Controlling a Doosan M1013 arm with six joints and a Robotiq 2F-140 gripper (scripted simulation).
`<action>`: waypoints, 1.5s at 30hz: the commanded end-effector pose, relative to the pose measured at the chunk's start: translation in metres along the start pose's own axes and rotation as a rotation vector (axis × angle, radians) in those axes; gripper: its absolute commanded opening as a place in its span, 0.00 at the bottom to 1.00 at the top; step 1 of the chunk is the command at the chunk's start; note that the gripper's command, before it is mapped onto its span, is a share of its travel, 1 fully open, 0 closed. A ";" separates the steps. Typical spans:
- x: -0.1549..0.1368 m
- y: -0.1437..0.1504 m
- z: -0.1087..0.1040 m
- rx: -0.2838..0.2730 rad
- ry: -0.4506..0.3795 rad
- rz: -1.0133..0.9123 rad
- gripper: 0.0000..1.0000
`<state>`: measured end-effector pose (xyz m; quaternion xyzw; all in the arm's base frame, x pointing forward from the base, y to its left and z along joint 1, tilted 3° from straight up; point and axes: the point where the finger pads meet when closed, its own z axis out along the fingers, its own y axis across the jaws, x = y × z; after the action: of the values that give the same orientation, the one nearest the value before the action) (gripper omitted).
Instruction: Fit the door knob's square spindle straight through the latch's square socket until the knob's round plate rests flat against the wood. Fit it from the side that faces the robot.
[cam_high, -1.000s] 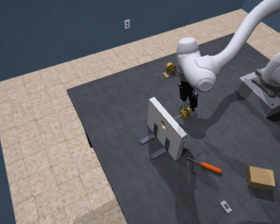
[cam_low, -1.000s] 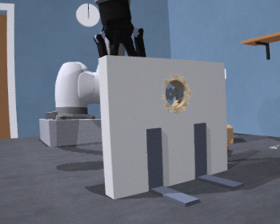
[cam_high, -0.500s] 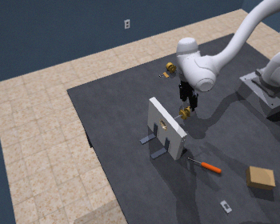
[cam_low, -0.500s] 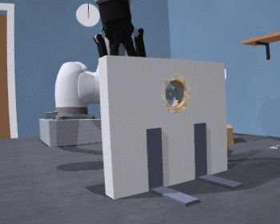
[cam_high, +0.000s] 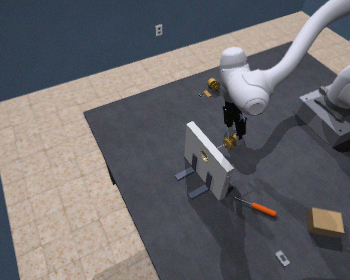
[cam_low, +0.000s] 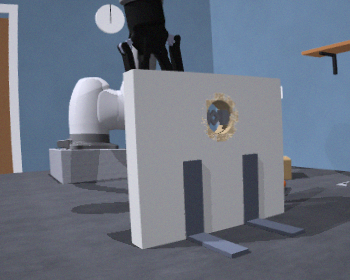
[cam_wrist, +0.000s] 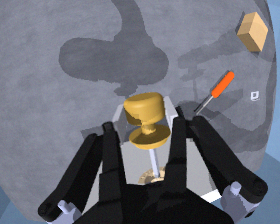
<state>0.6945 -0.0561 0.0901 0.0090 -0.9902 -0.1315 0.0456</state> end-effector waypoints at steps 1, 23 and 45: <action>-0.003 0.002 0.000 -0.004 0.000 0.002 0.42; -0.008 0.002 0.000 -0.005 0.001 0.002 0.42; -0.013 0.002 -0.001 -0.005 0.003 0.002 0.42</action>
<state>0.7043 -0.0558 0.0901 0.0091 -0.9902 -0.1317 0.0459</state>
